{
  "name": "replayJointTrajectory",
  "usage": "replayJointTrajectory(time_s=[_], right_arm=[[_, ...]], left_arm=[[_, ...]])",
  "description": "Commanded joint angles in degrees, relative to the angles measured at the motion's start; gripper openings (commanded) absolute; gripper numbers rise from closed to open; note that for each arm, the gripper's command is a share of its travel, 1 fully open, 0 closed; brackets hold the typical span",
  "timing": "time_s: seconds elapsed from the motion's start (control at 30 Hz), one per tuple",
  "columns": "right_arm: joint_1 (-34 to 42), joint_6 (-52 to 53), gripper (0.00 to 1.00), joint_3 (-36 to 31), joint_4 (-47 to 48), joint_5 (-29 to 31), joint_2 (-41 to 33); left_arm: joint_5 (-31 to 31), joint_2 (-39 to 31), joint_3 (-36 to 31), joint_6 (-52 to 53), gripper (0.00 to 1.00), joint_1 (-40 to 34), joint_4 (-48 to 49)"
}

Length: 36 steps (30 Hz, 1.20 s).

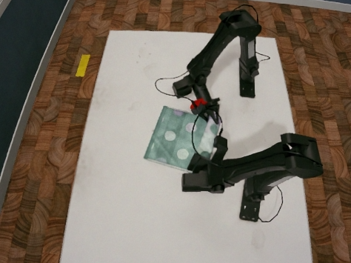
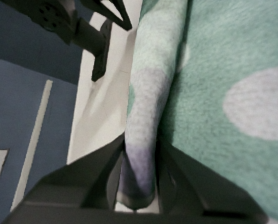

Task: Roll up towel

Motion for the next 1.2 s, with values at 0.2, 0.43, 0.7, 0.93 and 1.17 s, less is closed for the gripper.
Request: replayJointTrajectory(time_s=[0.2,0.43,0.7,0.93,1.17], right_arm=[[-0.4,-0.6,0.29,1.4,-0.4,-1.6,0.4],[-0.4,-0.6,0.29,1.4,-0.4,-1.6,0.4],[-0.4,-0.6,0.29,1.4,-0.4,-1.6,0.4],[-0.4,-0.6,0.29,1.4,-0.4,-1.6,0.4],[-0.4,-0.6,0.29,1.4,-0.4,-1.6,0.4]], left_arm=[[1.6,3.7,-3.0,-0.7,0.98,-0.2,9.7],[1.7,3.9,-3.1,-1.0,0.68,-0.3,10.2],[1.7,3.9,-3.1,-1.0,0.46,-0.3,10.2],[1.7,3.9,-3.1,-1.0,0.32,-0.3,10.2],[1.7,3.9,-3.1,-1.0,0.27,-0.3,10.2]])
